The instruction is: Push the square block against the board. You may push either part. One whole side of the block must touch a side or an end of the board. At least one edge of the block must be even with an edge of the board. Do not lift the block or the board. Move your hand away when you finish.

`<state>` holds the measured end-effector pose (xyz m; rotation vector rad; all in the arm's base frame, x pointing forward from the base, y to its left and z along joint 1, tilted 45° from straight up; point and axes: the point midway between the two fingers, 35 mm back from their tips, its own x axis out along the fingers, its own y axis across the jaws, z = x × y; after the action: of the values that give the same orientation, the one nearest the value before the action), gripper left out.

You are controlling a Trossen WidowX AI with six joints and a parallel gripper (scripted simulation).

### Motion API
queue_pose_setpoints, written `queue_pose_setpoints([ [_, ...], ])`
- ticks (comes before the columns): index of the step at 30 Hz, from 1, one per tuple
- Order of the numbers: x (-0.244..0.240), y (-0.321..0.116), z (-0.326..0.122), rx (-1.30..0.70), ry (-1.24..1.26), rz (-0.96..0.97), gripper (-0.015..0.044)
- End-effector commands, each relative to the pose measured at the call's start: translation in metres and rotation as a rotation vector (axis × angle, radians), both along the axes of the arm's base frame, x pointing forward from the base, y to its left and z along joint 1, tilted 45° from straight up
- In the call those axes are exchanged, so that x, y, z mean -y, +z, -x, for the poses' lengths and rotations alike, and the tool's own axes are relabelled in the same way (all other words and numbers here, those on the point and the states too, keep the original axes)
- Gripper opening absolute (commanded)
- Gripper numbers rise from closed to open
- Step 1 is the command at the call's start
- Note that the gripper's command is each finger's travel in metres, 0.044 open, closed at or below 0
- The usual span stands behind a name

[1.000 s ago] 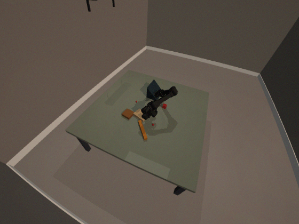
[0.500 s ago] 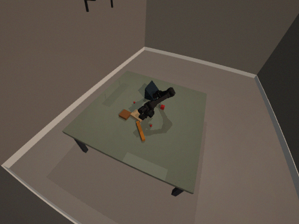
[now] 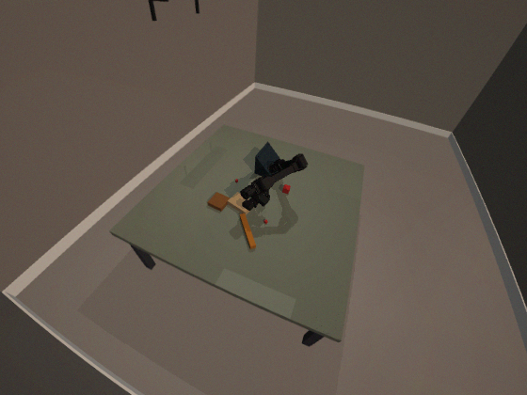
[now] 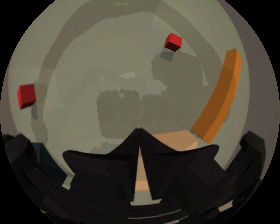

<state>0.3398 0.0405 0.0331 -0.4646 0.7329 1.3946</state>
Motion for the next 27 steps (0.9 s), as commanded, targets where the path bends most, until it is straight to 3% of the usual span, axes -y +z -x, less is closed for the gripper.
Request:
queue_pose_setpoints([
  [1, 0.003, -0.009, 0.004, -0.017, 0.005, 0.009, 0.0000],
  [27, 0.007, -0.013, 0.001, -0.017, 0.005, 0.010, 0.0000],
])
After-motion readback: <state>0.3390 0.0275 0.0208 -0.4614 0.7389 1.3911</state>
